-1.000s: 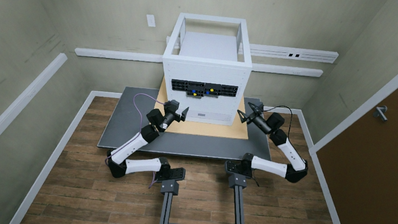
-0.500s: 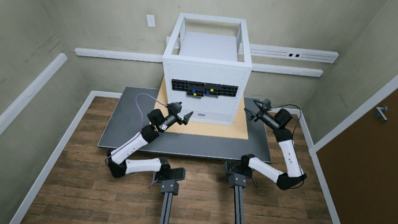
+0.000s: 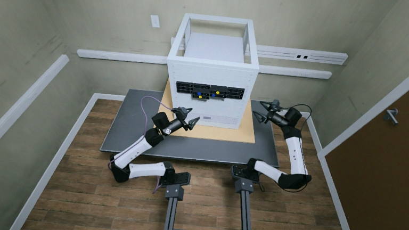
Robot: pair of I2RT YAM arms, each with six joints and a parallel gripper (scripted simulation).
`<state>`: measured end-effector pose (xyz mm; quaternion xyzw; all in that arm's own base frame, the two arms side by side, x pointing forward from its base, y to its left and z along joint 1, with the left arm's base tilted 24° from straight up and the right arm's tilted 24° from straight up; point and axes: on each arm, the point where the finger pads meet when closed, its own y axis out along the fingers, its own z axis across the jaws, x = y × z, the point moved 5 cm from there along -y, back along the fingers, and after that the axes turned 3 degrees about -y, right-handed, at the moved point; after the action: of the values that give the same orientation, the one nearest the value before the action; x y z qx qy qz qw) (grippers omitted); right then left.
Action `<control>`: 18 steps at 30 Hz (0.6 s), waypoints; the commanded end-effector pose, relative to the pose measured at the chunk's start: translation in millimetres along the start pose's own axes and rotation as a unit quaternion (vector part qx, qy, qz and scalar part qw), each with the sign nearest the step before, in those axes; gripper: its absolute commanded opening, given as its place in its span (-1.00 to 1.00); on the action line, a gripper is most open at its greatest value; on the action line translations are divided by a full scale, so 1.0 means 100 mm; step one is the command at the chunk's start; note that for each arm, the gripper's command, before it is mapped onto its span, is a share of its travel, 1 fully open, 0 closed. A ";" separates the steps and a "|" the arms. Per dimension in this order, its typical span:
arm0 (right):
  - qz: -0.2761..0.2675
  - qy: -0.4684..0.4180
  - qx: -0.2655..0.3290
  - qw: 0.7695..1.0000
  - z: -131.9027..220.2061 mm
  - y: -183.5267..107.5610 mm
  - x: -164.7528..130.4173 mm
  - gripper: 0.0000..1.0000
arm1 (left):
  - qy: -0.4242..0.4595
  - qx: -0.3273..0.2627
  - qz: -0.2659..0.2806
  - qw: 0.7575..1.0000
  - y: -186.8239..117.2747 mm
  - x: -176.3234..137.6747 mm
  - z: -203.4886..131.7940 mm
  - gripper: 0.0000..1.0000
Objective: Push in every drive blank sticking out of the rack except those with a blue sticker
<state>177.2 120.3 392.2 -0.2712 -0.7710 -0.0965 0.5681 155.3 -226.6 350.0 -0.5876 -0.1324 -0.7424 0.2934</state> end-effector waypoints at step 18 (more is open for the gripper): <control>-0.017 -0.019 0.039 0.999 0.09 -0.01 0.14 1.00 | -0.290 0.134 -0.171 0.932 0.29 -0.20 0.29 -1.00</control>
<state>172.3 123.1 393.5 -0.2555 -0.7778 -0.0846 0.5680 183.5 -225.3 331.9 -0.6864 -0.3077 -0.6171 0.2312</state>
